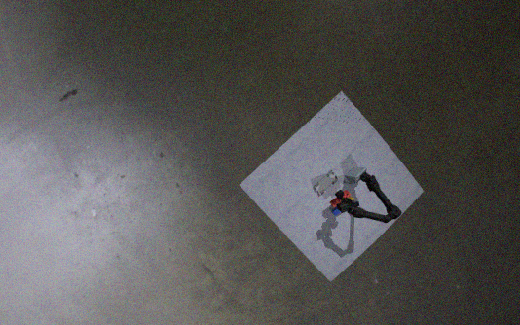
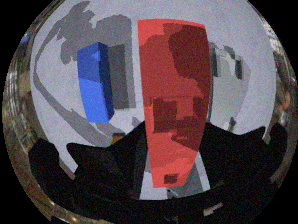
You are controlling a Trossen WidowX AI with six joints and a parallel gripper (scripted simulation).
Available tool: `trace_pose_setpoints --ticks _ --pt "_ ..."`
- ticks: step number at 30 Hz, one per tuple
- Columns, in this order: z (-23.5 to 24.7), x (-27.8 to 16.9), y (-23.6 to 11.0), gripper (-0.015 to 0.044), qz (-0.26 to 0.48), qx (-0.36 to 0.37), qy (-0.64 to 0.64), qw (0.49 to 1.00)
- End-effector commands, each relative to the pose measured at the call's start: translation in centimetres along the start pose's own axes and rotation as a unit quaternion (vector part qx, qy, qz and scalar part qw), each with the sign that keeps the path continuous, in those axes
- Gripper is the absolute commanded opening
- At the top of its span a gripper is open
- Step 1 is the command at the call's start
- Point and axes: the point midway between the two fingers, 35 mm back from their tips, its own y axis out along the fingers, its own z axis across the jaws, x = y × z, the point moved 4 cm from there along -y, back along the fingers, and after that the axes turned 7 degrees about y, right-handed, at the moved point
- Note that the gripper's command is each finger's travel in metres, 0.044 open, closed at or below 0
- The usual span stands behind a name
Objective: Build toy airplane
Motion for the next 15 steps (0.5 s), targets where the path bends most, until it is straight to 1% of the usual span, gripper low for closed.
trace_pose_setpoints --ticks 1,10,15 --pt "0.3 0.1 -1.8 0.0000 -0.009 -0.003 -0.009 1.000" --pt "0.4 -0.4 -4.4 0.0000 -0.007 0.001 -0.009 1.000" --pt "0.4 -0.4 -4.6 0.0000 -0.007 0.001 -0.009 1.000"
